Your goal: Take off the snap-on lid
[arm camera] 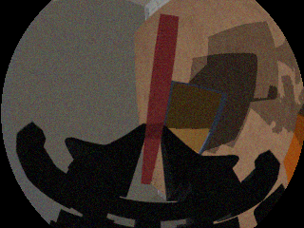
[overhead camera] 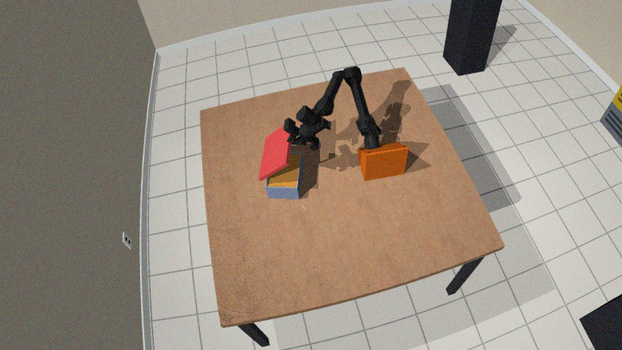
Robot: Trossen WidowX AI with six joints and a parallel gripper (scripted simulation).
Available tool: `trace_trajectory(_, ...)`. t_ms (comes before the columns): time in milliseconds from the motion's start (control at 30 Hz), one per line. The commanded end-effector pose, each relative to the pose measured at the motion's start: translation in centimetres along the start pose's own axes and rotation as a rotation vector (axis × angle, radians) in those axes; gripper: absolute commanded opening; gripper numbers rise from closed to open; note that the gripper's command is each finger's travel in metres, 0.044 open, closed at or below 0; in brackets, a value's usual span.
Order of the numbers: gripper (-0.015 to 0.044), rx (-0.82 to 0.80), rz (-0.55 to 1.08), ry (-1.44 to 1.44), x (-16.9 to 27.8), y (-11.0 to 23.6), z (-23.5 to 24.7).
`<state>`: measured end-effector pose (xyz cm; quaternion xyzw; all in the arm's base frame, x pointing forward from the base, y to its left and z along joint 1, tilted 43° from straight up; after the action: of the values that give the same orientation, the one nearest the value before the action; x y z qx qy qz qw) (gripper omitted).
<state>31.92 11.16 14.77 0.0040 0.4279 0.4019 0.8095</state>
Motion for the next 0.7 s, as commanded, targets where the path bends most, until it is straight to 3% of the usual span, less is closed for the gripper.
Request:
trace_trajectory(0,0.0,-0.01,0.007,-0.006,-0.7,0.3,0.1)
trace_trajectory(667,0.0,-0.009,0.006,-0.004,-4.6,0.7,-0.5)
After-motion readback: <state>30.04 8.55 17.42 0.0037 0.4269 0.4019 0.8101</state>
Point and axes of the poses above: the point midway between the two fingers, 35 mm back from their tips, its own y axis back along the fingers, its own z axis across the jaws, x = y × z, the point moved 9 cm from there along y, back along the fingers, and after that the axes turned 3 degrees about y, right-handed, at the moved point
